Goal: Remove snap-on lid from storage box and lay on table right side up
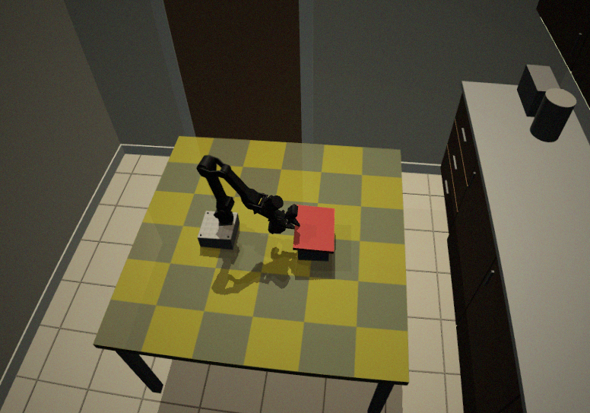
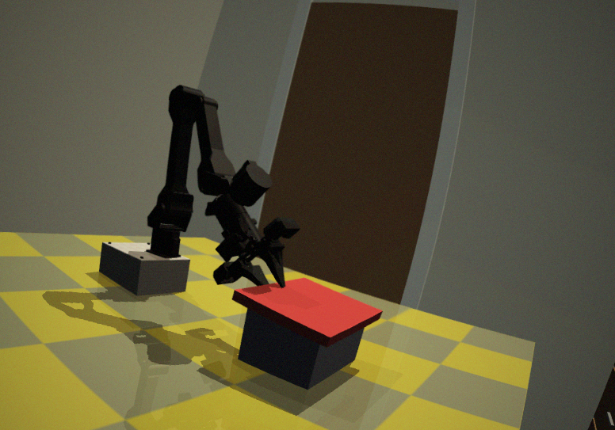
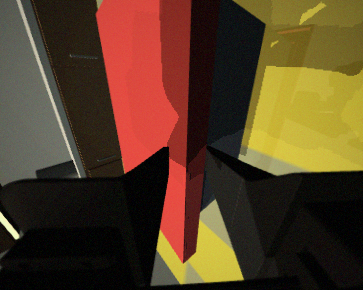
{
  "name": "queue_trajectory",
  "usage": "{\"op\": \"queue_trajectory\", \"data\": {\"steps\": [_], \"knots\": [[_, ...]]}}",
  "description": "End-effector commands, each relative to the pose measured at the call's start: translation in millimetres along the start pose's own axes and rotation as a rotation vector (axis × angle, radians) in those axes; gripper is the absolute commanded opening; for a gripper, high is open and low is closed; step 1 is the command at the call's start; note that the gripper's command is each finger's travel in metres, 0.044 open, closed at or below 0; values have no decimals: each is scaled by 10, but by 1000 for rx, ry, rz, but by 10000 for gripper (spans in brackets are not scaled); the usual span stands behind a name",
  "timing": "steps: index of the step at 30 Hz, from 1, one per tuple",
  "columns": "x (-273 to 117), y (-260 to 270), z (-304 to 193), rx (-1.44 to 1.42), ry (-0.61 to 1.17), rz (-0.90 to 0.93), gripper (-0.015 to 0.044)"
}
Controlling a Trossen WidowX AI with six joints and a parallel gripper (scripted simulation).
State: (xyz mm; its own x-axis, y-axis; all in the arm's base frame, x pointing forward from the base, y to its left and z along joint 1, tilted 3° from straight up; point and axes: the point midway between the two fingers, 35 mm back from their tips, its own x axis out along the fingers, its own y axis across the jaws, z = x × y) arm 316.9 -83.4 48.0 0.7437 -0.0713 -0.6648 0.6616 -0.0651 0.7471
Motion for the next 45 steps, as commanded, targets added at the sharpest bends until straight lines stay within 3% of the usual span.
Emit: {"op": "queue_trajectory", "data": {"steps": [1,45], "knots": [[-6,9,0,0,0,0,0],[20,28,0,0,0,0,0]]}}
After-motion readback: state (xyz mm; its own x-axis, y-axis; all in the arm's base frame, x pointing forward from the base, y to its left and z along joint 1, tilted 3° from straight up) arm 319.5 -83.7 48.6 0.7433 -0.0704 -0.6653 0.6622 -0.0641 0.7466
